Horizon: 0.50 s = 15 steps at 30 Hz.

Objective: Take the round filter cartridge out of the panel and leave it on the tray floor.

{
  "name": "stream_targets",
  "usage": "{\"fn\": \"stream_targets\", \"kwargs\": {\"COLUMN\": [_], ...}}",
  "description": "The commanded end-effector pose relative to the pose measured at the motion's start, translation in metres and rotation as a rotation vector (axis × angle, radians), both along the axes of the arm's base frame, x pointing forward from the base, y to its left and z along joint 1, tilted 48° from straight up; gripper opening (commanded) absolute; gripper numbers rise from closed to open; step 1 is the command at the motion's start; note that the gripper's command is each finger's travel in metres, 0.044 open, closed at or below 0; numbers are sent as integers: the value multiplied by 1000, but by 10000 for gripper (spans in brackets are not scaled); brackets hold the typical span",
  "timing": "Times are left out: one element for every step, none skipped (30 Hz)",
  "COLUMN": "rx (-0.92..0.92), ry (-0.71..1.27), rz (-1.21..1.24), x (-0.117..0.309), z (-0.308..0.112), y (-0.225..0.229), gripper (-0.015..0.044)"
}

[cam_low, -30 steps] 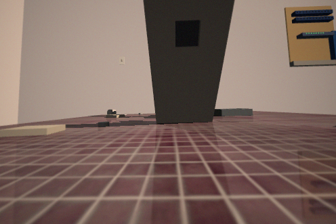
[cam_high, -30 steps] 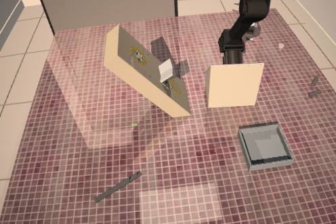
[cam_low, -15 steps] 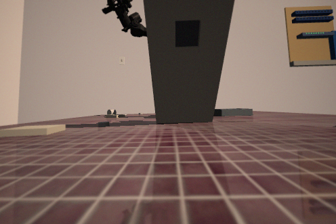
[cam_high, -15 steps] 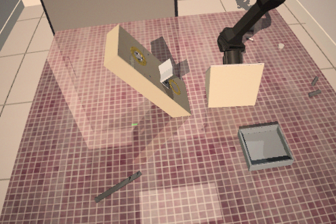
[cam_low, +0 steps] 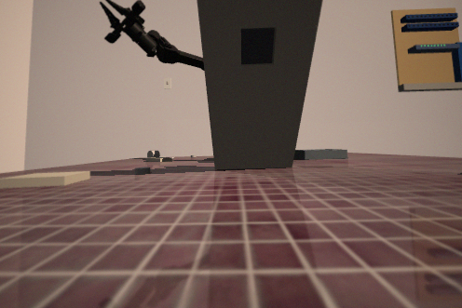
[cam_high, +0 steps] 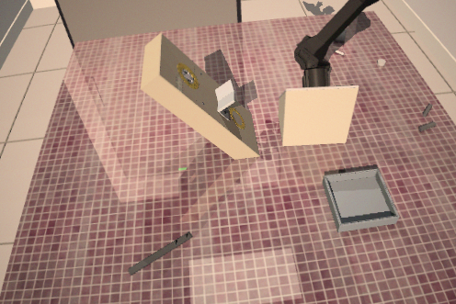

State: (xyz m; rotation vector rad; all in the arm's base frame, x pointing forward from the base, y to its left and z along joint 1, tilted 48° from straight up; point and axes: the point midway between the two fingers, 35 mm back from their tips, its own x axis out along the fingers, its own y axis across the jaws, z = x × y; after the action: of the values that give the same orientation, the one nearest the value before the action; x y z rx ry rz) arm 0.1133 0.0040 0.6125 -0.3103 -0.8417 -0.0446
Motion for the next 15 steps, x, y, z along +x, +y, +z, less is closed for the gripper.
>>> {"fn": "stream_targets", "kwargs": {"rx": [132, 164, 194, 221, 246, 268, 286, 302, 315, 325, 331, 335, 335, 332, 326], "ry": [103, 136, 172, 209, 248, 289, 331, 373, 417, 461, 507, 553, 599, 646, 693], "rz": [7, 8, 8, 7, 5, 2, -2, -7, -14, -21, -29, -38, -48, -59, -70], "x": [50, 64, 78, 93, 107, 121, 134, 147, 159, 171, 182, 192, 202, 211, 219], "z": [-25, -34, -43, -53, -64, -76, -88, -100, -113, -127, -141, -155, -169, -184, -199], "y": [-30, -35, -40, -44, -46, -47, -47, -47, -45, -42, -39, -35, -30, -25, -19], "gripper": [91, 91, 91, 91, 91, 91, 91, 91, 91, 91, 91, 91, 91, 91, 91]}}
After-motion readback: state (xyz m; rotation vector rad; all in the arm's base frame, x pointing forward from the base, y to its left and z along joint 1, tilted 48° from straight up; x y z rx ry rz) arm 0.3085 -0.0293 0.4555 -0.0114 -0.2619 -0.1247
